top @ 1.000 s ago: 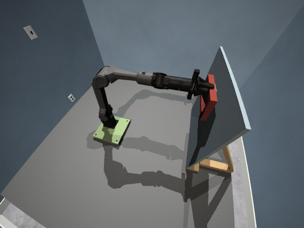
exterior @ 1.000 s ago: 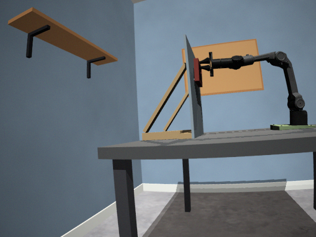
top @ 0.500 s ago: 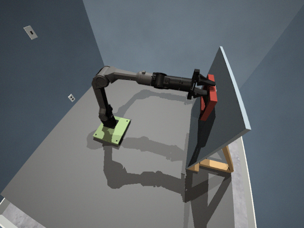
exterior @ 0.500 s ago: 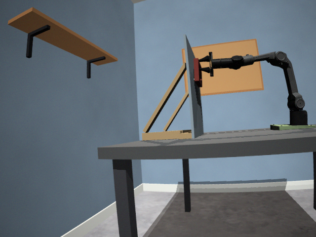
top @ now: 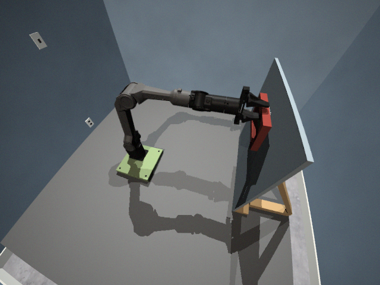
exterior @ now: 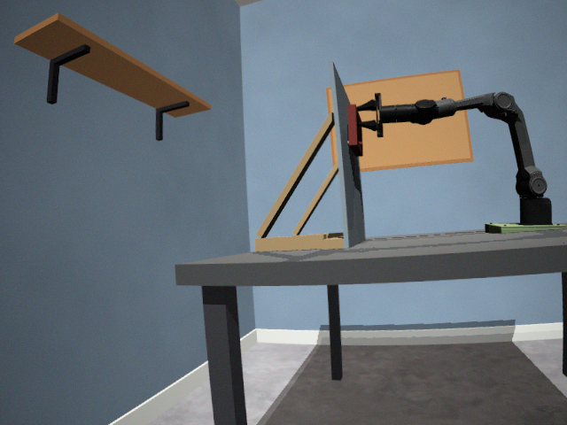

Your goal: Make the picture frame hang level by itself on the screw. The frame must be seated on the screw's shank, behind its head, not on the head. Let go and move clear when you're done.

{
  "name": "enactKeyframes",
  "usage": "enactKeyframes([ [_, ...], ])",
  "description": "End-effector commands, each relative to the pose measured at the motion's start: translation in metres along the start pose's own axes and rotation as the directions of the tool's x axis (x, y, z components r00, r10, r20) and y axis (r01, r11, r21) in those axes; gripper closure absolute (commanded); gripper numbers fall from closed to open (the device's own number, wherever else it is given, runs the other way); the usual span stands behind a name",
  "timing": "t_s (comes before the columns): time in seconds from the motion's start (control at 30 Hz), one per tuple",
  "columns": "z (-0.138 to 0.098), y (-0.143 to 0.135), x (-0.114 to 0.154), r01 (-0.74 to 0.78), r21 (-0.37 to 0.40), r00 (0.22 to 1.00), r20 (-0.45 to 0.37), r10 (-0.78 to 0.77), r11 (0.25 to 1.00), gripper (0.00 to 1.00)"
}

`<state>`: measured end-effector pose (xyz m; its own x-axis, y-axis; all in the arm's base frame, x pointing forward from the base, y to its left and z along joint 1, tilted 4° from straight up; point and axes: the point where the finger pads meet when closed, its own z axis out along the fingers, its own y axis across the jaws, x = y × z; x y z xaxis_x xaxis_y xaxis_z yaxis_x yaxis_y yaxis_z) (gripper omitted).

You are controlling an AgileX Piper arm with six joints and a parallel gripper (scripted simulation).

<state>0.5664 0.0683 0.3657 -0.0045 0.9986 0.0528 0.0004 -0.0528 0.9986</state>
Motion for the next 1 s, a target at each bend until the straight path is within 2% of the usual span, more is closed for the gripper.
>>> enactKeyframes([
  [0.0, -0.001, 0.002, 0.0, 0.0, -0.005, 1.0, -0.001, 0.0, 1.0, 0.37],
  [0.97, -0.011, 0.002, 0.0, 0.0, -0.006, 1.0, -0.001, 0.0, 1.0, 0.37],
])
